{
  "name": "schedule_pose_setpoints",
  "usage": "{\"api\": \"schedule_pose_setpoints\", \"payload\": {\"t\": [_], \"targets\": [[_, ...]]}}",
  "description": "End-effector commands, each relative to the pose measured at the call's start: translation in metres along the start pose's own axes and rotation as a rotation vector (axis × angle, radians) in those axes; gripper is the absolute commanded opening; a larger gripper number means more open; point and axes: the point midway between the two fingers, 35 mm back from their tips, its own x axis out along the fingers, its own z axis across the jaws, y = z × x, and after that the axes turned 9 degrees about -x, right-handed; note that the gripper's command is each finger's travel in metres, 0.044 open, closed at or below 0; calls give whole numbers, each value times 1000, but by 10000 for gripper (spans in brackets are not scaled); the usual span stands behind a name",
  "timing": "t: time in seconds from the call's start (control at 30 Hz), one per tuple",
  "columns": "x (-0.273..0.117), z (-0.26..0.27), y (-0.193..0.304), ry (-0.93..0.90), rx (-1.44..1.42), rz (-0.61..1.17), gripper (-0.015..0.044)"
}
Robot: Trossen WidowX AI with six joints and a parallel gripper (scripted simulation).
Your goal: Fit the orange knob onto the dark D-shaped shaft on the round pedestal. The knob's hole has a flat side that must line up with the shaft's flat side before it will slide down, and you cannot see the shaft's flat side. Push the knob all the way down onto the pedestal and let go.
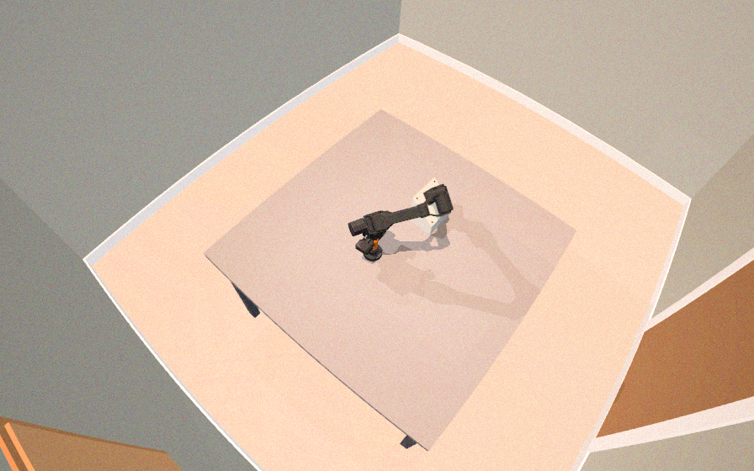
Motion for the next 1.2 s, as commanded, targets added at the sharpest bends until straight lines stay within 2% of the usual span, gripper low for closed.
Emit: {"api": "schedule_pose_setpoints", "payload": {"t": [0.0,0.3,0.57,1.17], "targets": [[0,0,0,0,6,0,0],[-4,1,0,0,15,0,0],[-2,1,0,0,215,0,0],[0,0,0,0,215,0,0]]}}
